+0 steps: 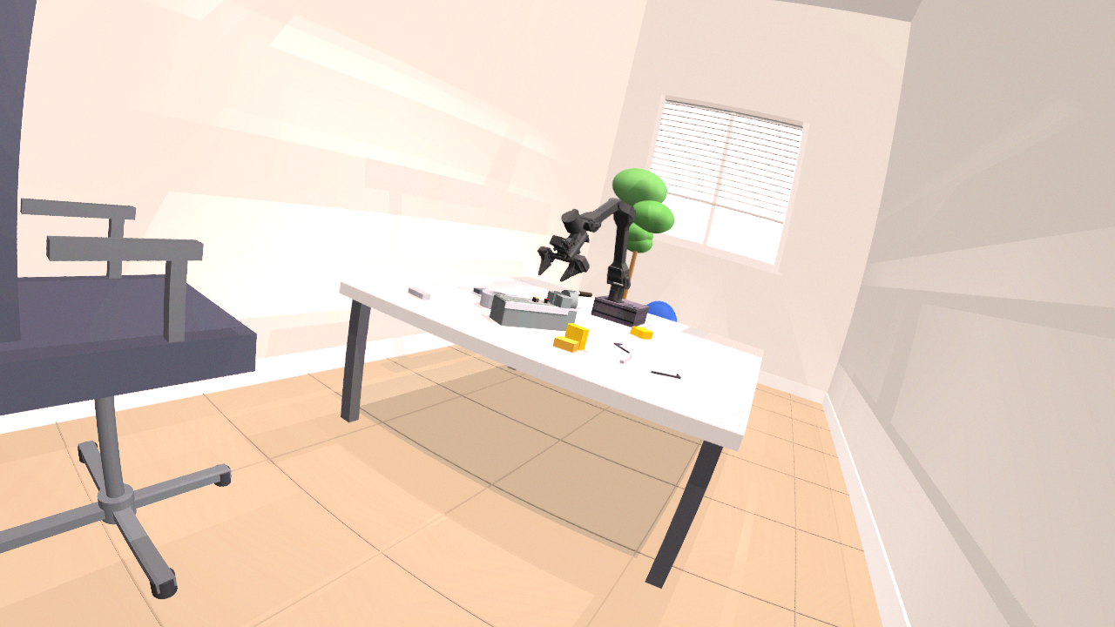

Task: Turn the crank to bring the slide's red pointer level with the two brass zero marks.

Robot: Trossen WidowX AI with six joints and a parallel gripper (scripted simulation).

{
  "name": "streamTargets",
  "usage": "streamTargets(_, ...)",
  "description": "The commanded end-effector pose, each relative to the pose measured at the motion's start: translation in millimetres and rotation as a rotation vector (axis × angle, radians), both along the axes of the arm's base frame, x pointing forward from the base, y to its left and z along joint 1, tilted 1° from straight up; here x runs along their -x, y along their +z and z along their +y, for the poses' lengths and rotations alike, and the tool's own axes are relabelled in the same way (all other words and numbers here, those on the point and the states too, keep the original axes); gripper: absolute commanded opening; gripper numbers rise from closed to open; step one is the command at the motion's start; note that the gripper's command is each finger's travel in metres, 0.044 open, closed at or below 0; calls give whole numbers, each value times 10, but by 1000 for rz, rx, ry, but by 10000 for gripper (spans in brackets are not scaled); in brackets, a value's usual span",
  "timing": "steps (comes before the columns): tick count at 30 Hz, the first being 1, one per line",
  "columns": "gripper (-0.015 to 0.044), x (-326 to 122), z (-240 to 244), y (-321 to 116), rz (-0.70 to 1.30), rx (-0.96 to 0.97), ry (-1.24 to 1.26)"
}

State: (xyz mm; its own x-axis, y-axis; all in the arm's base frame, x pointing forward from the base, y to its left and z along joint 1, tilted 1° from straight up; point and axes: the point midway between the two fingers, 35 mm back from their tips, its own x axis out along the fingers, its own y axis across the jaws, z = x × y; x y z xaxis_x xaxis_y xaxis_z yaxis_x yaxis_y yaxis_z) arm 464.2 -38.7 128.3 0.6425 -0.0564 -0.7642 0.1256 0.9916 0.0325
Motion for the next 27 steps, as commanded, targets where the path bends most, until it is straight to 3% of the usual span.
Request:
streamTargets(1, 440, -19, 2, 320, -26, 1, 0)
streamTargets(7, 440, 57, 98, 403, -19, 4, -30)
streamTargets(27, 440, 968, 864, 316, -109, 48, -355)
